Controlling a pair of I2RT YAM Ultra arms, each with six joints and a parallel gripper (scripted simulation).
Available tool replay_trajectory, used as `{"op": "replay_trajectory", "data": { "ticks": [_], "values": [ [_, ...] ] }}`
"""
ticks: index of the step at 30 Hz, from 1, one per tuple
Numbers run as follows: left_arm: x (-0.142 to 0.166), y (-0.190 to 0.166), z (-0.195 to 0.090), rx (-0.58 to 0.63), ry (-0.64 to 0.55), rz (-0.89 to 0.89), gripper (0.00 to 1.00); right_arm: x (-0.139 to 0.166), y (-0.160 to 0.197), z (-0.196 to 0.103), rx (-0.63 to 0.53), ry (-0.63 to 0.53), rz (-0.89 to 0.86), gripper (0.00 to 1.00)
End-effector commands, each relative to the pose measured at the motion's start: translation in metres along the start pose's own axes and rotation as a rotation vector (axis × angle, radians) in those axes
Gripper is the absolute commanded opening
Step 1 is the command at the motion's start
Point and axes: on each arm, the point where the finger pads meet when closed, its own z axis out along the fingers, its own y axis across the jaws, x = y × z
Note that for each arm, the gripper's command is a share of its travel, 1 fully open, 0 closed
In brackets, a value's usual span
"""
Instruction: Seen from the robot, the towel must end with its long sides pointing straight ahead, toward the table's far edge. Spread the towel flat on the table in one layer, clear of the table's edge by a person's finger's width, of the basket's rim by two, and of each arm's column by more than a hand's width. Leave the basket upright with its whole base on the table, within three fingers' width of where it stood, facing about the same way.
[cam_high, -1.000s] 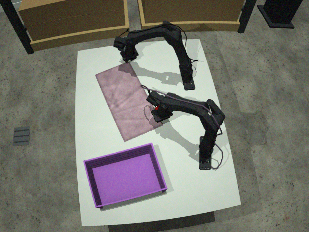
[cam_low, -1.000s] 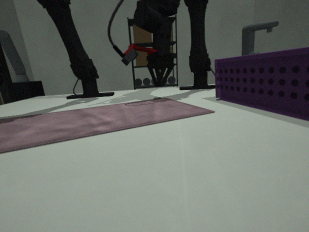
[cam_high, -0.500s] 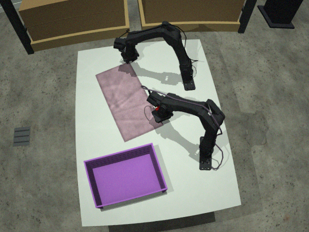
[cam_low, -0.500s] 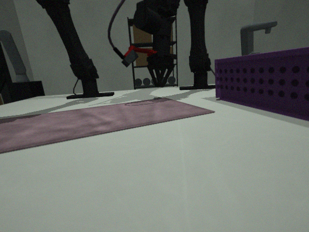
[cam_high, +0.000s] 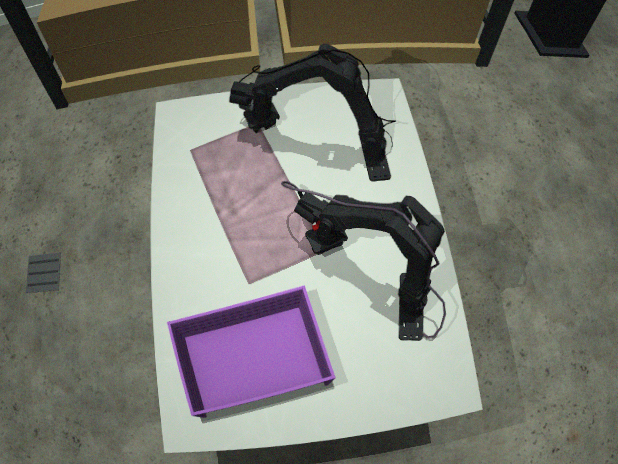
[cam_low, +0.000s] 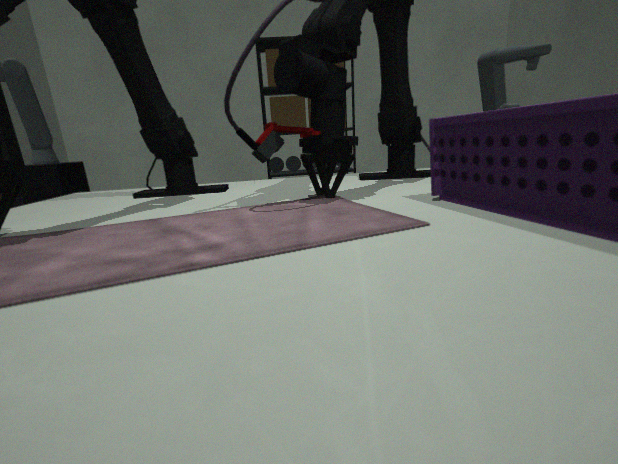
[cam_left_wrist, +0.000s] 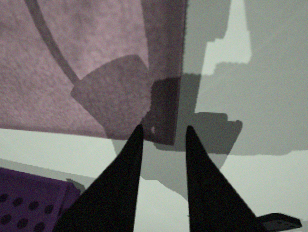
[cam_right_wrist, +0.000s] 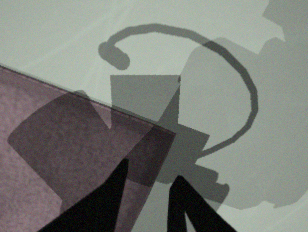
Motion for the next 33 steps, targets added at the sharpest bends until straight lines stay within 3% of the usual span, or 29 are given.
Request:
{"op": "replay_trajectory", "data": {
  "ticks": [1,18,19,21,22,26,27,29,30,32,33],
  "values": [
    [-0.016,0.005,0.003,-0.016,-0.049,0.003,0.34,-0.012,0.014,0.000,-0.040,-0.030,0.003,0.34],
    [-0.015,0.010,0.008,-0.014,-0.043,0.003,0.34,-0.010,0.028,0.005,-0.046,-0.023,0.007,0.34],
    [-0.015,0.010,0.008,-0.014,-0.043,0.003,0.27,-0.010,0.028,0.005,-0.046,-0.023,0.006,0.34],
    [-0.015,0.010,0.008,-0.013,-0.044,0.003,0.27,-0.010,0.028,0.005,-0.046,-0.023,0.005,0.34],
    [-0.021,0.018,0.005,-0.023,-0.060,-0.001,0.19,-0.010,0.028,0.005,-0.046,-0.023,0.005,0.24],
    [-0.019,0.017,0.006,-0.020,-0.056,-0.001,0.19,-0.010,0.028,0.005,-0.044,-0.024,0.005,0.24],
    [-0.019,0.020,0.006,-0.021,-0.058,-0.001,0.11,-0.005,0.028,0.004,-0.029,-0.020,0.000,0.15],
    [-0.015,0.018,0.008,-0.016,-0.048,-0.001,0.11,-0.003,0.026,0.005,-0.020,-0.014,-0.001,0.15],
    [-0.016,0.022,0.005,-0.015,-0.046,-0.001,0.02,-0.002,0.029,0.005,-0.020,-0.014,-0.001,0.05],
    [-0.013,0.020,0.006,-0.011,-0.039,-0.002,0.02,-0.001,0.030,0.004,-0.022,-0.012,-0.001,0.05],
    [-0.012,0.021,0.006,-0.010,-0.036,-0.002,0.01,0.001,0.032,0.004,-0.021,-0.014,-0.001,0.00]
  ]
}}
